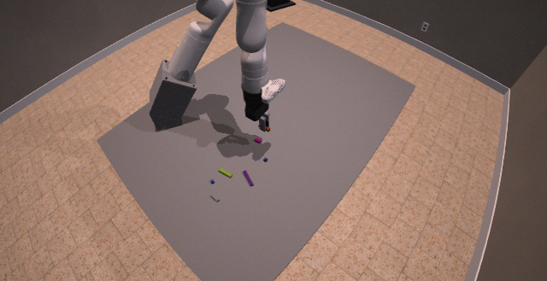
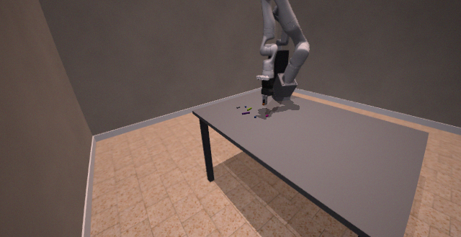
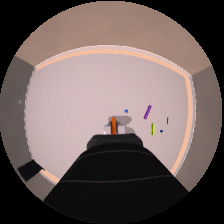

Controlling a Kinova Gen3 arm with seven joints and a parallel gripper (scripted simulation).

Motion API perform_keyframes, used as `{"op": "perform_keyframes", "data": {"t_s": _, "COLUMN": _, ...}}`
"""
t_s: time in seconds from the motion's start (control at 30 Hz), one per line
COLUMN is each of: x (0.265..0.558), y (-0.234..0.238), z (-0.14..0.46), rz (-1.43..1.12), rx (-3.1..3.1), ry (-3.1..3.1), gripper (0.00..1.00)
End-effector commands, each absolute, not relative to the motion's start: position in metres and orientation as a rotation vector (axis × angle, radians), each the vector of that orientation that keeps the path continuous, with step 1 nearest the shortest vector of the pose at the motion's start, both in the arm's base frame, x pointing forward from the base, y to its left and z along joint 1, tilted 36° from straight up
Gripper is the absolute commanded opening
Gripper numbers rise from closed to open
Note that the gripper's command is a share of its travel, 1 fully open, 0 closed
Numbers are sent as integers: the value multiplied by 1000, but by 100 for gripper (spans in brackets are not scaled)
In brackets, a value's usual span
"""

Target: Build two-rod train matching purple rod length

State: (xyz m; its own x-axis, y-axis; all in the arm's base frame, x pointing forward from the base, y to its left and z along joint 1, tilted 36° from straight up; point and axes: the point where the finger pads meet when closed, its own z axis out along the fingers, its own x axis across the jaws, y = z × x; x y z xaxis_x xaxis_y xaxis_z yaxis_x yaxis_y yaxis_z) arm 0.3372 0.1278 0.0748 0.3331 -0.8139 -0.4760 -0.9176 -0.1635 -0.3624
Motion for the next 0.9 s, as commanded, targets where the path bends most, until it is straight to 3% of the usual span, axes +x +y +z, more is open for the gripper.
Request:
{"op": "perform_keyframes", "data": {"t_s": 0.0, "x": 337, "y": 129, "z": 76, "rz": 216, "rx": -2019, "ry": 1506, "gripper": 24}}
{"op": "perform_keyframes", "data": {"t_s": 0.87, "x": 340, "y": 136, "z": 65, "rz": 216, "rx": -2019, "ry": 1506, "gripper": 24}}
